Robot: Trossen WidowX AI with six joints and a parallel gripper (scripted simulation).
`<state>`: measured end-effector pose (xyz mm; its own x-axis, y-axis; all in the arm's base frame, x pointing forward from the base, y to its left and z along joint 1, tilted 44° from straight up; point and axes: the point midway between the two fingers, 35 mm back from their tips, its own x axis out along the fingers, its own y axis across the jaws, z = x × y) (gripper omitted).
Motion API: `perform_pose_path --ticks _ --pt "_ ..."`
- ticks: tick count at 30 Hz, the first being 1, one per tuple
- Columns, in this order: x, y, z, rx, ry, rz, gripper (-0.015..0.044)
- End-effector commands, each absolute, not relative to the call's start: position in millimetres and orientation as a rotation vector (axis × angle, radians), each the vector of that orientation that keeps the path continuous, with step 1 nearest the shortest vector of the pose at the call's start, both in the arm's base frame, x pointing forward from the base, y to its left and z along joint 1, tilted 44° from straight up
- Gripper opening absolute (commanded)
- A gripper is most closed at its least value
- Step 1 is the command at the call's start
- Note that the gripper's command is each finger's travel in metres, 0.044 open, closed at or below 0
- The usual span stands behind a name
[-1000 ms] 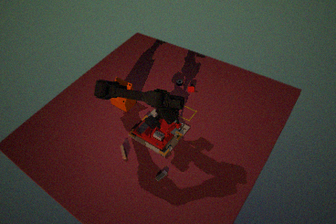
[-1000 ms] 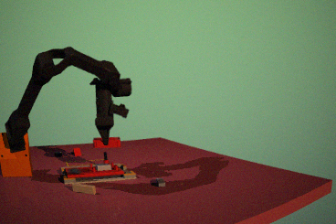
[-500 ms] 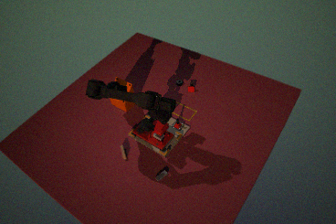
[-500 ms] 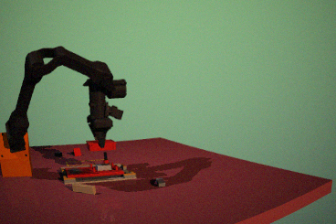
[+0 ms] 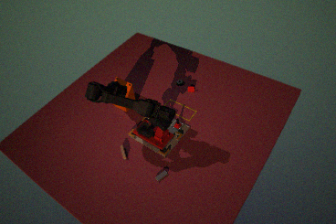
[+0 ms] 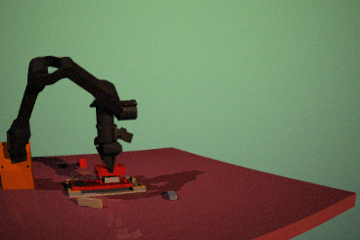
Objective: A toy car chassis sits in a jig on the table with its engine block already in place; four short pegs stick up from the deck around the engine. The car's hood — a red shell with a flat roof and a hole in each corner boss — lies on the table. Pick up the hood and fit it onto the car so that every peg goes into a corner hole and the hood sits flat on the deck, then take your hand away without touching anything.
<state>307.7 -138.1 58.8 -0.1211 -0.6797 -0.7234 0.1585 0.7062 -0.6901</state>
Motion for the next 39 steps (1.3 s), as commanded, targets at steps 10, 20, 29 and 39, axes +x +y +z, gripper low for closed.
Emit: perform_pose_path --ticks 10,20,29,39 --pt "307.5 -140.7 54.5 -0.453 1.537 -0.752 0.0" --pt "308.0 -139.9 53.8 -0.453 1.537 -0.752 0.0" --pt "308.0 -140.0 53.7 -0.453 1.537 -0.752 0.0" --pt "307.8 -142.3 51.4 -0.453 1.537 -0.752 0.0"
